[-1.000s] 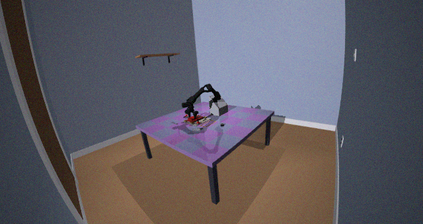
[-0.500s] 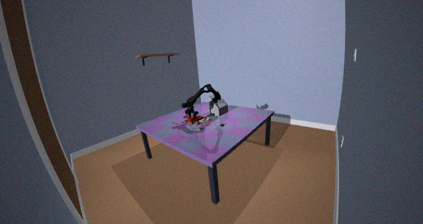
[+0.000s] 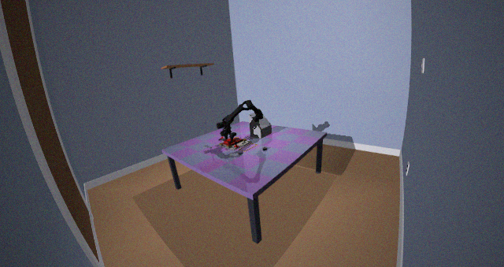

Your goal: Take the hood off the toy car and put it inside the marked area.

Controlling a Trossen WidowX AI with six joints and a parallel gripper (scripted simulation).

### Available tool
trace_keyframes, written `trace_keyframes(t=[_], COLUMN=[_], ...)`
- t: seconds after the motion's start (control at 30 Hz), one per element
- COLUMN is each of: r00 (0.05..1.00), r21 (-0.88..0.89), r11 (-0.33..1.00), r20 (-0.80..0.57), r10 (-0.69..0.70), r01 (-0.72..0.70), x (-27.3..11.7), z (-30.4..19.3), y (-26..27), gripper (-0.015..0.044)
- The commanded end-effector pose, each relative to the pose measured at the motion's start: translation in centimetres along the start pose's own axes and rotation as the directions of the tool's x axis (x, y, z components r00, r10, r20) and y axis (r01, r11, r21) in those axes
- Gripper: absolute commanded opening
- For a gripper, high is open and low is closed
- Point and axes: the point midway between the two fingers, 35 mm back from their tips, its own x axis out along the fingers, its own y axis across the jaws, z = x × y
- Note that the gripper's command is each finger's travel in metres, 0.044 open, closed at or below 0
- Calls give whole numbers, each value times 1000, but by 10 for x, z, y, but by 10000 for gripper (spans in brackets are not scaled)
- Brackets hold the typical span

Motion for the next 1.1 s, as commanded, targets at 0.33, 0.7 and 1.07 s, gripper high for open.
trace_keyframes(t=[0.33,0.7,1.07], r00=[1000,1000,1000], r21=[-4,-4,-3], r11=[1000,1000,1000], r20=[1,2,2], r10=[-3,-3,-3], r01=[3,3,3], x=[-10,-18,-25], z=[1,1,1], y=[0,0,0], gripper=[0,0,0])
